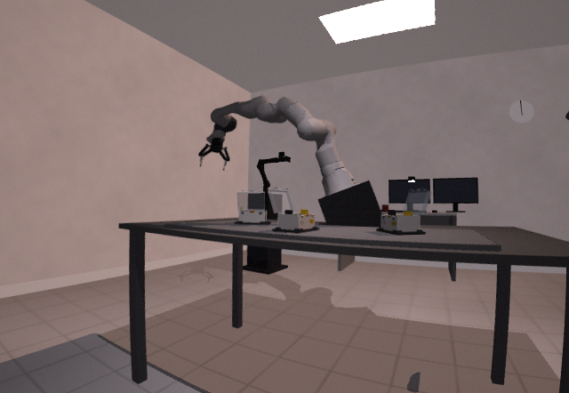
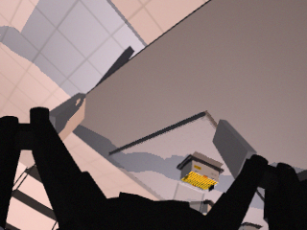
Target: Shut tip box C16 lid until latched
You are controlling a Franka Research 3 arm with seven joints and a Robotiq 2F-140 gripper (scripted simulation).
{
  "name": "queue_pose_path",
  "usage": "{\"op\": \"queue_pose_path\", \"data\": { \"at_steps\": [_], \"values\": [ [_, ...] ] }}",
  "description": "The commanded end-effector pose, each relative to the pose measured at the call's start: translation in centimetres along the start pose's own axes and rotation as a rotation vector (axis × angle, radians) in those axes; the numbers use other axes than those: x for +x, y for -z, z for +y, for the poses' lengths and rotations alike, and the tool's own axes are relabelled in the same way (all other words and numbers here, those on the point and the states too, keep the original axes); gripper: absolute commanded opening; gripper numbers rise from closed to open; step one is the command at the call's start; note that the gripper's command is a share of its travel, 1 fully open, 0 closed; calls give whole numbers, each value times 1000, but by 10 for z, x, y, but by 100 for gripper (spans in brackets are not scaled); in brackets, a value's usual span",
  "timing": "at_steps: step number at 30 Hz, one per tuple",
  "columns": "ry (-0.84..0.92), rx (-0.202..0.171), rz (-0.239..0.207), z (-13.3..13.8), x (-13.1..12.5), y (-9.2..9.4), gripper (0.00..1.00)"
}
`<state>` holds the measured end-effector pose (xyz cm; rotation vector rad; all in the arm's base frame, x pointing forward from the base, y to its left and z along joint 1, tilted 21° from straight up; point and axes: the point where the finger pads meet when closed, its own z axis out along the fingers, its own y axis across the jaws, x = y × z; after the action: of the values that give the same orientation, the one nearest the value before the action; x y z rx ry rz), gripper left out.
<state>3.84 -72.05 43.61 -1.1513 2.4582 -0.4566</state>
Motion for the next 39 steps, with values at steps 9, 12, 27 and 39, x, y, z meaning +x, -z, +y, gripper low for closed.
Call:
{"op": "queue_pose_path", "data": {
  "at_steps": [9,12,27,39],
  "values": [
    [-67,31,-46,-31,-45,10,100],
    [-67,31,-46,-33,-49,11,100],
    [-126,61,-121,-68,-110,25,100],
    [-152,64,-157,-86,-150,33,100]
  ]
}}
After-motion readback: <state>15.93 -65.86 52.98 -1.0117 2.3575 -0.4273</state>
